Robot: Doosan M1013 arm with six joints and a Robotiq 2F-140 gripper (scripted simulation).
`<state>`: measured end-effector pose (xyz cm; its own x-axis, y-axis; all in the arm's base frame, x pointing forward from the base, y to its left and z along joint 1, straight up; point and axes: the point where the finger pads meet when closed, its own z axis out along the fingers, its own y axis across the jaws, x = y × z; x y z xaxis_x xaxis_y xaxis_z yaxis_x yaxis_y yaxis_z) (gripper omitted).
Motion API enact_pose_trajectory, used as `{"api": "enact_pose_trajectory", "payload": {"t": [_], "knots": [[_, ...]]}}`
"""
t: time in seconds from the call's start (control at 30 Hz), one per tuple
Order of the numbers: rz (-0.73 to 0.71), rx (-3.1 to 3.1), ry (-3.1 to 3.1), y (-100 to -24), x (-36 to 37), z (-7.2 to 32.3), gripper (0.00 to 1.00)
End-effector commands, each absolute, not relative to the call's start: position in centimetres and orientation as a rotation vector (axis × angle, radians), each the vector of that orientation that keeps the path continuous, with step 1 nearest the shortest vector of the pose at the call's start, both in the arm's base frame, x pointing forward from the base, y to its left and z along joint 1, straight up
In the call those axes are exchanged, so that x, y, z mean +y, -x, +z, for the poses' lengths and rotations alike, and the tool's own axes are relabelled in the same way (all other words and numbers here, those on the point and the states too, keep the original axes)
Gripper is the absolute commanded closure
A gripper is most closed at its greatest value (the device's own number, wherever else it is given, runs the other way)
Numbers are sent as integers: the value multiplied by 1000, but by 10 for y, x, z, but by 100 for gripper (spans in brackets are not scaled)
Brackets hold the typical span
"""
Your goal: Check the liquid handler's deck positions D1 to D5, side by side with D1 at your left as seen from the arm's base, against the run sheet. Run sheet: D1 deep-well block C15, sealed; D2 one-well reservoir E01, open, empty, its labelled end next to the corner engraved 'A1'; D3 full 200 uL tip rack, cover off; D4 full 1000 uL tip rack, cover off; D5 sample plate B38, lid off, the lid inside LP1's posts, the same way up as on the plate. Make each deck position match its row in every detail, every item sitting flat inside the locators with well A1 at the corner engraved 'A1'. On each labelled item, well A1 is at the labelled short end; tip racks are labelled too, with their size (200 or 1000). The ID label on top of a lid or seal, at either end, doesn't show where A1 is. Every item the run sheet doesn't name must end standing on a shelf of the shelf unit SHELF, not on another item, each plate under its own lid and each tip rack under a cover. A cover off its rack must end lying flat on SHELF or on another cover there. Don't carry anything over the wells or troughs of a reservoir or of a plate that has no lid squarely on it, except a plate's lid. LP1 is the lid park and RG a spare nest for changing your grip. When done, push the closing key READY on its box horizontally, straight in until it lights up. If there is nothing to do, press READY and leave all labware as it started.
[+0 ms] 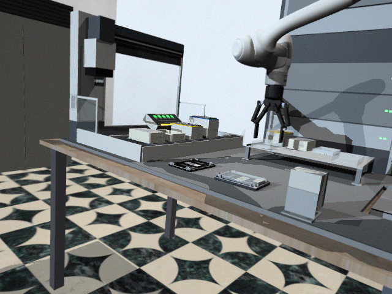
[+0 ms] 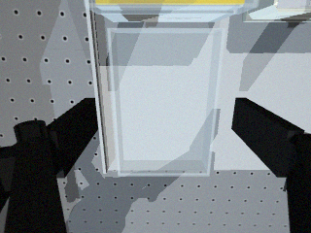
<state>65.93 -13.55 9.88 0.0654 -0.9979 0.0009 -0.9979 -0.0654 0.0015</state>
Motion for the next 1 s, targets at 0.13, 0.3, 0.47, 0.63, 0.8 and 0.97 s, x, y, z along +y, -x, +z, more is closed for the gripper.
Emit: {"api": "enact_pose_trajectory", "payload": {"t": [0.13,0.3,0.47,0.63,0.8,0.97], "knots": [[1,-2147,-2292,-660,-136,112,21],[1,-2147,-2292,-660,-136,120,21],[1,-2147,-2292,-660,-136,125,21],[1,-2147,-2292,-660,-136,134,21],[1,-2147,-2292,-660,-136,142,21],[1,-2147,-2292,-660,-135,150,21]]}}
